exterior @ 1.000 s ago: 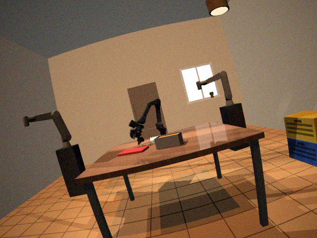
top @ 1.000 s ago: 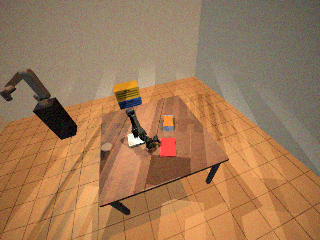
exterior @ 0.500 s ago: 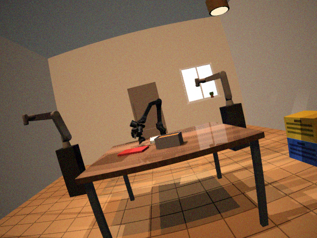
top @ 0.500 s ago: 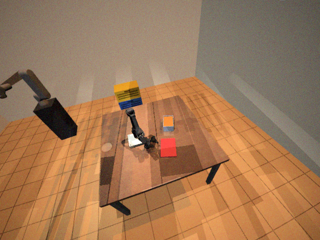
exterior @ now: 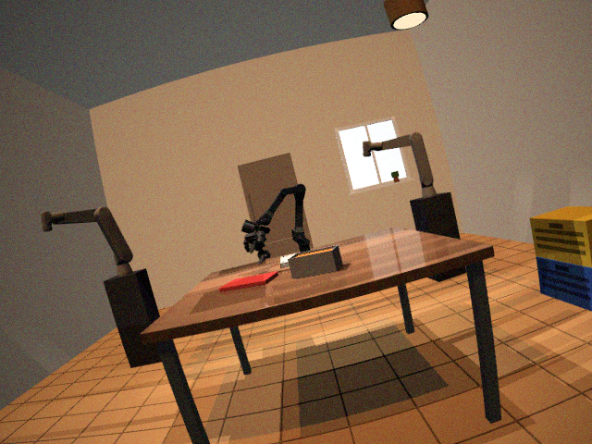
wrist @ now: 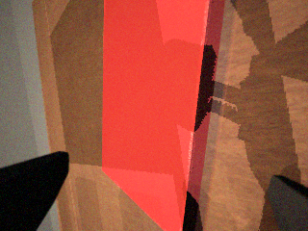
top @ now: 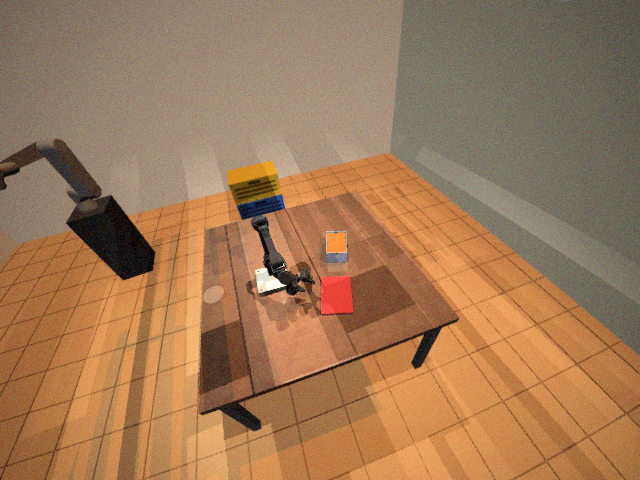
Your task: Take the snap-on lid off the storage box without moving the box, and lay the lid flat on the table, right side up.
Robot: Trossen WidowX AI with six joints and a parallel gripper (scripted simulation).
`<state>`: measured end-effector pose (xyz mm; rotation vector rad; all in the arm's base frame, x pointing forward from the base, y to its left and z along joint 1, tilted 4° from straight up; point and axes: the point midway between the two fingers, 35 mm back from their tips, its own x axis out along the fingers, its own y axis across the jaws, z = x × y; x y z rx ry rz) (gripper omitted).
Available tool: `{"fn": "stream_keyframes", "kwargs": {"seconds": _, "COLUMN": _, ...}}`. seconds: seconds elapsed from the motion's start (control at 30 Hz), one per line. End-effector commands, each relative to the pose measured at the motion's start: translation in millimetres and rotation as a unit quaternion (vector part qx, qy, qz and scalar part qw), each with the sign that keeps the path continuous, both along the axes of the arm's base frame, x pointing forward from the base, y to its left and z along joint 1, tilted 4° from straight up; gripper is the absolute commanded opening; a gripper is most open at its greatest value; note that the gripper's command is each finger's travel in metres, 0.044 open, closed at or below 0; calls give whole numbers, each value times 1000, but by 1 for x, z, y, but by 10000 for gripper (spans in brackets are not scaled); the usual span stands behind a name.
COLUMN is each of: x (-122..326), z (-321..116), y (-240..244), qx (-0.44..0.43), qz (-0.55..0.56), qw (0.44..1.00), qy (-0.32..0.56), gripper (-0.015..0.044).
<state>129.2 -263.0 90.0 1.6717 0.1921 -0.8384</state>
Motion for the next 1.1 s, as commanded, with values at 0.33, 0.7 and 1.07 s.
{"fn": "stream_keyframes", "kwargs": {"seconds": 0.33, "x": -10, "z": 27, "y": 4, "qx": -2, "qz": 3, "qw": 1000, "qy": -1, "gripper": 440}}
{"fn": "stream_keyframes", "kwargs": {"seconds": 0.7, "x": -18, "z": 47, "y": 6, "qx": -2, "qz": 3, "qw": 1000, "qy": -1, "gripper": 440}}
{"fn": "stream_keyframes", "kwargs": {"seconds": 1.07, "x": -19, "z": 48, "y": 6, "qx": -2, "qz": 3, "qw": 1000, "qy": -1, "gripper": 440}}
